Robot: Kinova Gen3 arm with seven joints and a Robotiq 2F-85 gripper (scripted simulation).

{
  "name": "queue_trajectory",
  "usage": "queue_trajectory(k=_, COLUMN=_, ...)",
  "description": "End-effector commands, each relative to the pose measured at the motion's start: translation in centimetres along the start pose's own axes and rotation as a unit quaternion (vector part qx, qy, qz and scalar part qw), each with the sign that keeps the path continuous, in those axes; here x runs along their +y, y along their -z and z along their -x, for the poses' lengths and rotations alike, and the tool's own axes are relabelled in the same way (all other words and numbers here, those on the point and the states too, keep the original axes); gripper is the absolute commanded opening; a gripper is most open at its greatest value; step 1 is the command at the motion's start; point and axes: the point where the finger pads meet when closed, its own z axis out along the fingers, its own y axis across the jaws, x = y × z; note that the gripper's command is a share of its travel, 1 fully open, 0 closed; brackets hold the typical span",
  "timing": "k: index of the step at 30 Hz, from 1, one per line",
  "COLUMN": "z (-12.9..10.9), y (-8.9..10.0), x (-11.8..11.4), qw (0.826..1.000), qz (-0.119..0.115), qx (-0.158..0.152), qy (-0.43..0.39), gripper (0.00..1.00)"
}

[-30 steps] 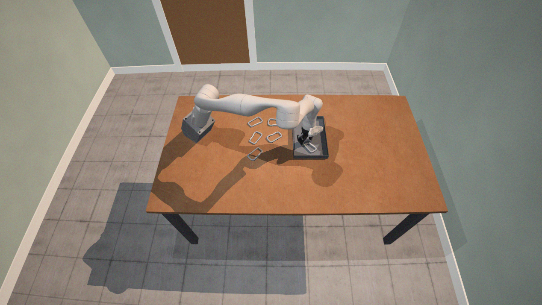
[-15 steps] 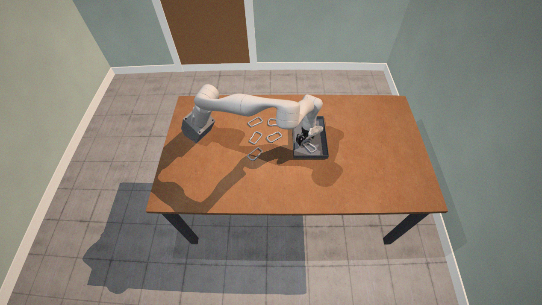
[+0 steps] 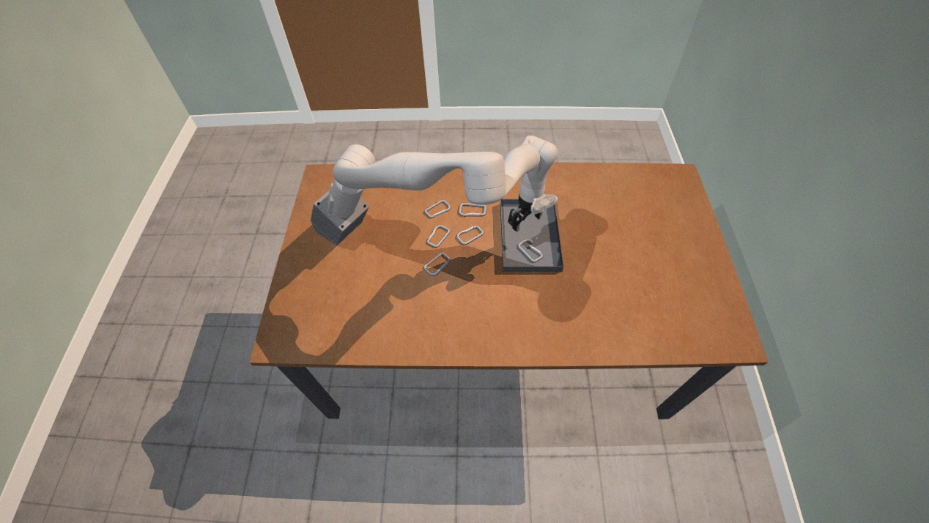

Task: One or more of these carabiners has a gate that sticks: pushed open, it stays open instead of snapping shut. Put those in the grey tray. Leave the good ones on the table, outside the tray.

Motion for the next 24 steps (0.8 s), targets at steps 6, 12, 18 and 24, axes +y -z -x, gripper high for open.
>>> queue_trajectory(k=6, z=-0.6, y=0.6, x=0.0, qw=1.000, qz=0.000, qx=-0.002, qy=0.001, gripper=1.00)
queue_trajectory(k=12, z=-0.6, y=0.6, x=0.0, qw=1.000, qz=0.000, qx=-0.002, qy=0.001, gripper=1.00)
queue_trajectory(k=18, z=-0.6, y=0.6, x=0.0, qw=1.000, qz=0.000, qx=-0.002, qy=0.001, gripper=1.00)
queue_trajectory(k=24, z=4.1, y=4.4, x=5.2, qw=1.000, qz=0.000, qx=-0.002, qy=0.001, gripper=1.00)
